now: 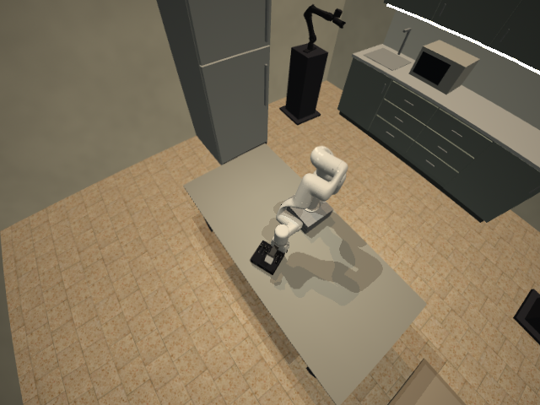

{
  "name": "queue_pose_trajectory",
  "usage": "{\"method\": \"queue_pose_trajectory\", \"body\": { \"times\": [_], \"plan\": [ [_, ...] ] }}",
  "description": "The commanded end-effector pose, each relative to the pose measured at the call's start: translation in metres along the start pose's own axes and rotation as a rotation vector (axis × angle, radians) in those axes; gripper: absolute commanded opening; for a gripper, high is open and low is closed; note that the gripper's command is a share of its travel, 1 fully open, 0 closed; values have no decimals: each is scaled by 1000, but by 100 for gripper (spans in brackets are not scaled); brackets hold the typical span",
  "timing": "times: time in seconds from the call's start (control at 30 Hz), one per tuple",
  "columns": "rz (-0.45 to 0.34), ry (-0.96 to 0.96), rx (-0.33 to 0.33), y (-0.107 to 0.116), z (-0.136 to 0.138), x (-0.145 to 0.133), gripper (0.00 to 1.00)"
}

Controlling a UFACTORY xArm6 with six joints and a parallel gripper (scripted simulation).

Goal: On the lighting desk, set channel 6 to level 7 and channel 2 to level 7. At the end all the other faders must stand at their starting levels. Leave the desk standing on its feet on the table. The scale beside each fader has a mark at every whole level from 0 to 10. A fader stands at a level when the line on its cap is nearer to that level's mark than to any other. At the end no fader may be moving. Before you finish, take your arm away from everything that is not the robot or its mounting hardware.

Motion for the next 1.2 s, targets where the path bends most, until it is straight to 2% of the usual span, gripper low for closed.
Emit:
{"method": "queue_pose_trajectory", "body": {
  "times": [0.0, 0.73, 1.17],
  "plan": [
    [4, 0, 0, 1, 0, 1, 0],
    [4, 0, 0, 0, 0, 1, 0],
    [4, 0, 0, -9, 0, 1, 0]
  ]
}}
Point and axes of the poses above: the point where the finger pads meet when closed, its own y axis back along the fingers, its own z axis across the jaws, x = y × z, the point moved 7 cm from there along y, back along the fingers, and after that the axes turned 2 degrees about -y, right-handed, at the moved point
